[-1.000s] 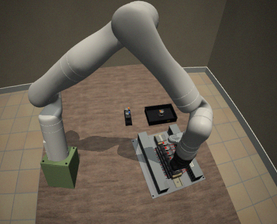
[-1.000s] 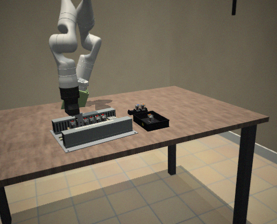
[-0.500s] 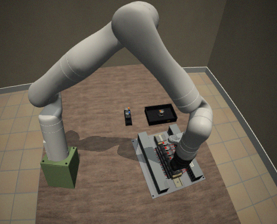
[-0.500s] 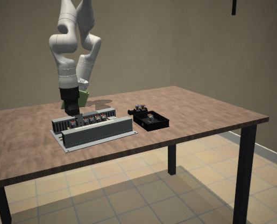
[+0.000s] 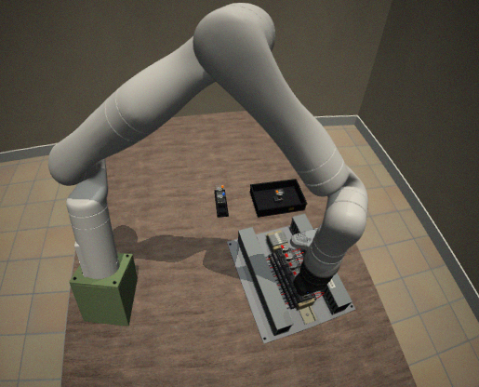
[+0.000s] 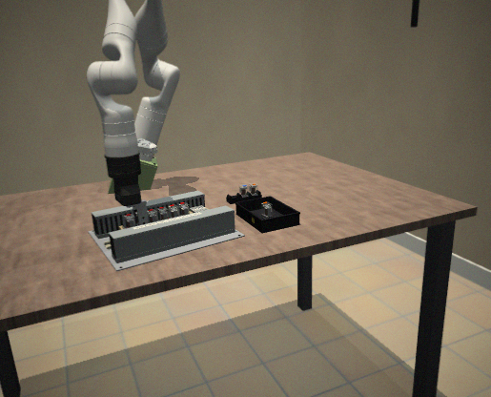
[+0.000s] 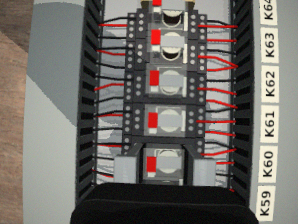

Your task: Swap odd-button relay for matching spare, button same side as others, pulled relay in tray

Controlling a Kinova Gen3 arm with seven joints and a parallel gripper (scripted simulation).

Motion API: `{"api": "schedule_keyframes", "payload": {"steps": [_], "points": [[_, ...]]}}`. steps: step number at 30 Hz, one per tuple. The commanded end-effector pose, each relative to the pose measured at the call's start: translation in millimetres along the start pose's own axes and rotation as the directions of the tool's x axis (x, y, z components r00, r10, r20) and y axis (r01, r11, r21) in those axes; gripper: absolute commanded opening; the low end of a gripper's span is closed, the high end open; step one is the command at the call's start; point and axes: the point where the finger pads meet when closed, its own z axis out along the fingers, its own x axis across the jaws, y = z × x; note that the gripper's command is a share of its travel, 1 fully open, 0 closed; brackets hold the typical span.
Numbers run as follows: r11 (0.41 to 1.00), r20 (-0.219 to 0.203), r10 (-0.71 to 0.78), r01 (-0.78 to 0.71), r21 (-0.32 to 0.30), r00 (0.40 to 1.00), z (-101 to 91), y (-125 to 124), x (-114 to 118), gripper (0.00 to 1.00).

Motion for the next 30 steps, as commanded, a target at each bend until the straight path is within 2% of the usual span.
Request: {"api": "schedule_keyframes", "payload": {"steps": [1,6,7,30], "points": [[1.0,-0.002,0.0,0.0,-0.001,1.0,6.8,0.6,0.6,0.0],[1.0,-0.002,0.0,0.0,-0.001,1.0,8.8,0.6,0.6,0.0],[1.0,-0.001,0.0,0.0,-0.001,1.0,2.0,0.5,0.6,1.0],[1.0,-0.001,0.0,0.0,-0.001,1.0,1.9,0.5,0.6,1.0]]}}
